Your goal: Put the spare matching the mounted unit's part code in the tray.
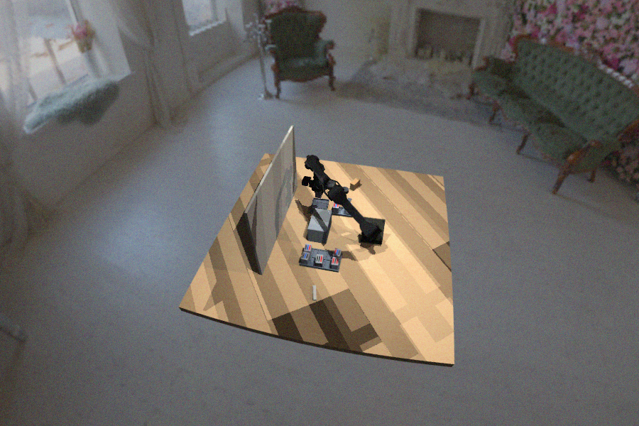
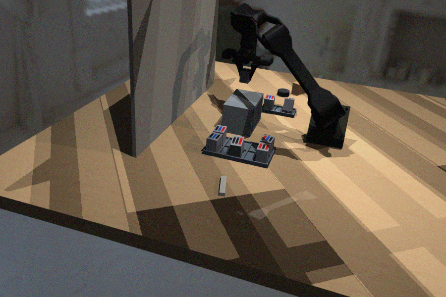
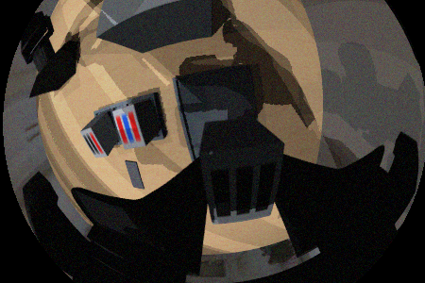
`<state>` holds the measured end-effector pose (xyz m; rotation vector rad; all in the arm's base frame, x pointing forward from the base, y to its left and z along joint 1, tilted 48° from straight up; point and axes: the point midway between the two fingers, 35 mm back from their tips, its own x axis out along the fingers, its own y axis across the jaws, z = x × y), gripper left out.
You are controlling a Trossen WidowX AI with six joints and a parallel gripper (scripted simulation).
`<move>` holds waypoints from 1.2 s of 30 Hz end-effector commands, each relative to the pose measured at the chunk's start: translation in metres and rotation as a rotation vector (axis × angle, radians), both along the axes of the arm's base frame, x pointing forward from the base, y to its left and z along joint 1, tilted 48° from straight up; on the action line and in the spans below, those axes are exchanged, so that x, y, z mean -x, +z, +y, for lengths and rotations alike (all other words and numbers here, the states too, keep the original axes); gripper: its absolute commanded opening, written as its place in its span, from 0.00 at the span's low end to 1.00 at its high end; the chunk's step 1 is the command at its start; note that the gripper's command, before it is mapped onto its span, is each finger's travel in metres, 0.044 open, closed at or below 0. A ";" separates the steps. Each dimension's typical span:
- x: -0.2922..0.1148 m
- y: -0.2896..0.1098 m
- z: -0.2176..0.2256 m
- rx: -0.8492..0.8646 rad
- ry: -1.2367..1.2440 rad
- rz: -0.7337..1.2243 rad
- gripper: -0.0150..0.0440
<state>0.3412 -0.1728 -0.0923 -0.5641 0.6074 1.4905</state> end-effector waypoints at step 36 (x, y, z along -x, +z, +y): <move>0.000 -0.020 0.021 -0.004 -0.005 0.002 0.25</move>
